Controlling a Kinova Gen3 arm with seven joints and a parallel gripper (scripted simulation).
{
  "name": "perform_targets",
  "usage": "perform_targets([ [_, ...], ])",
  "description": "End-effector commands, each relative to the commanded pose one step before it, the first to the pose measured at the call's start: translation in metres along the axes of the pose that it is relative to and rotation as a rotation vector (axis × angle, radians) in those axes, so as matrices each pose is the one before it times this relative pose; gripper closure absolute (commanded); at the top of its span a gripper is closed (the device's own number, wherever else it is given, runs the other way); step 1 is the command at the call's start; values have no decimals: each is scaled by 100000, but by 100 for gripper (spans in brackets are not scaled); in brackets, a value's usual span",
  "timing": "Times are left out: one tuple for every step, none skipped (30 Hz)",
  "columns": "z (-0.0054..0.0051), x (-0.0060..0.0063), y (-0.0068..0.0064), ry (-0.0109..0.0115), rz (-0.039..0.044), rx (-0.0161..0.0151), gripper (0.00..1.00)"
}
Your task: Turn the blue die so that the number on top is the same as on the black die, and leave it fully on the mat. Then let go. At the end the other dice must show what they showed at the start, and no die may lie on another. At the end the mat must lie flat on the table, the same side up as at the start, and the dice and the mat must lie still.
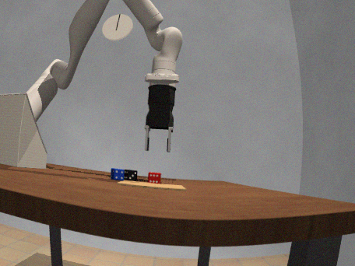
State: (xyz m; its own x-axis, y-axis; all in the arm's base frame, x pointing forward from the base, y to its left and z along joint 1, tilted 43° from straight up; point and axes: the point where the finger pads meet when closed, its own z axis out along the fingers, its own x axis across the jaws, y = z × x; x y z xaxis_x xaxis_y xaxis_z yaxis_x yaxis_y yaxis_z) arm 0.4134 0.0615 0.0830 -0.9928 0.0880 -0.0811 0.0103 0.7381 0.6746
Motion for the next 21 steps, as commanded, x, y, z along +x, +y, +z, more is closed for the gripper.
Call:
perform_targets([
  [2041, 462, 565, 1784, -1165, -481, 0],
  [616, -7, 19, 0, -1, -1, 0],
  [538, -7, 17, 0, 0, 0, 0],
  [451, -5, 14, 0, 0, 0, 0],
  [358, -5, 11, 0, 1, 1, 0],
  [266, -3, 8, 0, 0, 0, 0],
  [178, -2, 6, 0, 0, 0, 0],
  [100, -1, 3, 0, -1, 0, 0],
  [40, 0, 1, 0, 0, 0, 0],
  [6, 0, 0, 0, 0, 0, 0],
  [0, 0, 0, 0, 0, 0, 0],
  [0, 0, 0, 0, 0, 0, 0],
  [0, 0, 0, 0, 0, 0, 0],
  [0, 0, 0, 0, 0, 0, 0],
  [0, 0, 0, 0, 0, 0, 0],
  [0, 0, 0, 0, 0, 0, 0],
  [0, 0, 0, 0, 0, 0, 0],
  [0, 0, 0, 0, 0, 0, 0],
  [0, 0, 0, 0, 0, 0, 0],
  [0, 0, 0, 0, 0, 0, 0],
  [0, 0, 0, 0, 0, 0, 0],
])
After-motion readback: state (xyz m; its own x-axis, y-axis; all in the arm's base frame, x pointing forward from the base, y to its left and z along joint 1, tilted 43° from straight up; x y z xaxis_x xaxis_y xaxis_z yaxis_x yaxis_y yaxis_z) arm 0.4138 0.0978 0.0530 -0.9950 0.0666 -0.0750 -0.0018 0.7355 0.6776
